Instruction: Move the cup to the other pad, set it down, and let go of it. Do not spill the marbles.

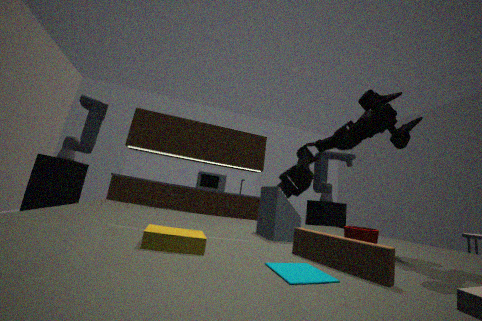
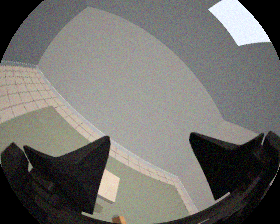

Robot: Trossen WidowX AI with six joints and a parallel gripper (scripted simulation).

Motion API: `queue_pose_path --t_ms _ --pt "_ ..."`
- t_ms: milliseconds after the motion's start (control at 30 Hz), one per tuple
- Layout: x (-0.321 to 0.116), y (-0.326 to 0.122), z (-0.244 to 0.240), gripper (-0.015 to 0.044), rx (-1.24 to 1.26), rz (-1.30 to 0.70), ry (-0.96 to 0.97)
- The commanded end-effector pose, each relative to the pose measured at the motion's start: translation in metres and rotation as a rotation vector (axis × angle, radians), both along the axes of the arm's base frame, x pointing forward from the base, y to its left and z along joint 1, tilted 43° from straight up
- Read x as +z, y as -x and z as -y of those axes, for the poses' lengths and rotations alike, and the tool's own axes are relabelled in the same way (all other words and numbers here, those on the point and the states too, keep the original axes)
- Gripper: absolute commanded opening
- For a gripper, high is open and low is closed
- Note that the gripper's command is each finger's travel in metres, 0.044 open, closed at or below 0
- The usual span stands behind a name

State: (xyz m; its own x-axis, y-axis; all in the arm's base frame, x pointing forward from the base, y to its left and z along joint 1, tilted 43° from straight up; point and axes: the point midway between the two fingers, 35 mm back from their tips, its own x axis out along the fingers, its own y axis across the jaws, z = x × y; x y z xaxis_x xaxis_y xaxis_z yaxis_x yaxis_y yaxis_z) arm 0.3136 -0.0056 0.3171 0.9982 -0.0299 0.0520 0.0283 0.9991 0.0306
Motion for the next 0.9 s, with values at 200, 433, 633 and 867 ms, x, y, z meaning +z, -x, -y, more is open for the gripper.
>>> queue_pose_path --t_ms 200,433,633,867 --pt "-0.122 -0.022 -0.02 0.0216 0.133 -0.561 -0.285" --pt "-0.234 0.022 -0.043 0.0148 0.09 -1.247 -0.782" --pt "-0.269 0.074 -0.063 0.0148 -0.125 -1.759 -1.274" --pt "-0.269 0.077 -0.067 0.0148 -0.158 -1.81 -1.33"
